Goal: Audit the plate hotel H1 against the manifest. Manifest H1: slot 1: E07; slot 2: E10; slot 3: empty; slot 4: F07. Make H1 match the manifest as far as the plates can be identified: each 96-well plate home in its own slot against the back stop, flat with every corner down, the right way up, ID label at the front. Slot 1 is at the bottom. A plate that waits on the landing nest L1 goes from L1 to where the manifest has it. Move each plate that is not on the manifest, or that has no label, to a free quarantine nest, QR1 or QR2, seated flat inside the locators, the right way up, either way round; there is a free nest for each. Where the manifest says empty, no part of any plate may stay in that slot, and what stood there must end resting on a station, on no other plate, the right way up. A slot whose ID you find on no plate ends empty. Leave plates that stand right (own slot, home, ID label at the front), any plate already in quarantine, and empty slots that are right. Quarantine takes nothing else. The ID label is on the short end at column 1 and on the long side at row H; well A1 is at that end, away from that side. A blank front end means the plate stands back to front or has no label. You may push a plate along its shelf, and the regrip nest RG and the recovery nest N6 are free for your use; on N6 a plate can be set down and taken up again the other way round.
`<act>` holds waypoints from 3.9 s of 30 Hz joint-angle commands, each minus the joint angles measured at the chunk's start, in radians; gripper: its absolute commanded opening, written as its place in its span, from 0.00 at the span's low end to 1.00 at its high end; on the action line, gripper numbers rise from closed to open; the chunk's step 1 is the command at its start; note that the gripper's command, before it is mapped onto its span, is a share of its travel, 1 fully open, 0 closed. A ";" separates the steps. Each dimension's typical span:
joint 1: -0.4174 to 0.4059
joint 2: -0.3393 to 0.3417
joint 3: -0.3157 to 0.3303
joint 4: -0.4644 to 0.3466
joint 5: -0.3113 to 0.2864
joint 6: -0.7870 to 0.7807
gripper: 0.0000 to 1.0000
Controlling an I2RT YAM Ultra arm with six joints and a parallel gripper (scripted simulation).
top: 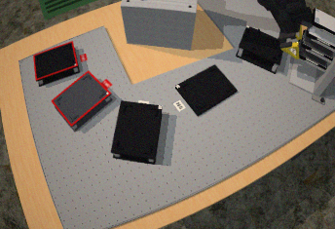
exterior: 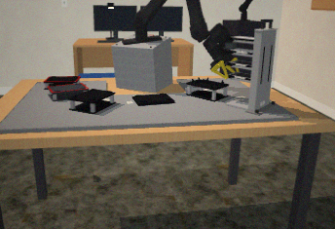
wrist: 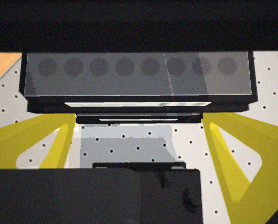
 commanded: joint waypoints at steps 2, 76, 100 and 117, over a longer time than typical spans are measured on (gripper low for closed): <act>0.001 -0.009 0.016 -0.001 -0.001 -0.004 1.00; 0.024 -0.070 -0.120 0.081 0.015 0.012 0.86; 0.042 -0.105 -0.247 0.169 0.028 0.025 0.86; 0.056 -0.124 -0.331 0.230 0.038 0.035 0.86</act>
